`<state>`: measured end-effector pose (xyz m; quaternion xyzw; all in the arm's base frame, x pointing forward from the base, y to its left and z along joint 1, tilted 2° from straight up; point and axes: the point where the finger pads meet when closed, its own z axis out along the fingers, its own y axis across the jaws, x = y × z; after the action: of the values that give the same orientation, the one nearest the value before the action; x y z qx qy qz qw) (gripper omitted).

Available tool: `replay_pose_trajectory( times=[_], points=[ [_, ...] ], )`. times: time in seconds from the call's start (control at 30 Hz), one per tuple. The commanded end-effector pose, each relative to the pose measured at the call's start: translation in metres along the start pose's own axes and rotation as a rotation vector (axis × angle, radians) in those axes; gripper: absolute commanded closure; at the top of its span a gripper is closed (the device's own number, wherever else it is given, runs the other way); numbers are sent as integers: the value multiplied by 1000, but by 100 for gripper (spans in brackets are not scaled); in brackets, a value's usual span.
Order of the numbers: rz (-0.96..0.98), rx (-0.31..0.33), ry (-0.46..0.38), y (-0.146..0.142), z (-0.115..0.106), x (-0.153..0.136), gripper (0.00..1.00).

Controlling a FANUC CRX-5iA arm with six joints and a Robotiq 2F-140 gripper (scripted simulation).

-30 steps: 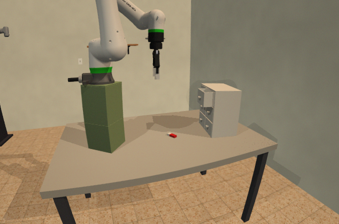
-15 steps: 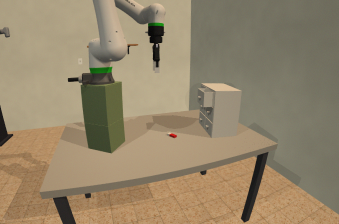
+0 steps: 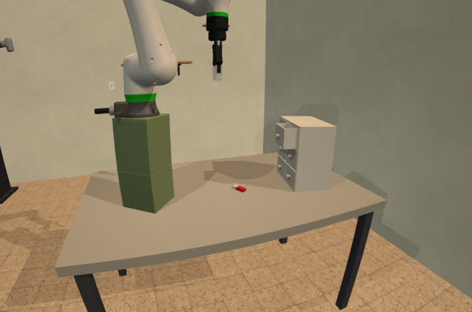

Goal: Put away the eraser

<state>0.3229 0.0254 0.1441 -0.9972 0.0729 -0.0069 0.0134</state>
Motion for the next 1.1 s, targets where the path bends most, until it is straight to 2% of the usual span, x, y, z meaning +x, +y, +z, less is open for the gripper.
replay_pose_trajectory(
  times=[0.0,0.2,0.27,0.7,0.77,0.9,1.07],
  points=[
    [0,1,1,0,-1,1,0],
    [0,1,1,-1,-1,15,0],
    [0,1,1,-2,-1,28,0],
    [0,1,1,-9,-1,168,0],
    [0,1,1,-9,-1,168,0],
    [0,1,1,-10,-1,189,0],
    [0,1,1,-10,-1,193,0]
  ],
)
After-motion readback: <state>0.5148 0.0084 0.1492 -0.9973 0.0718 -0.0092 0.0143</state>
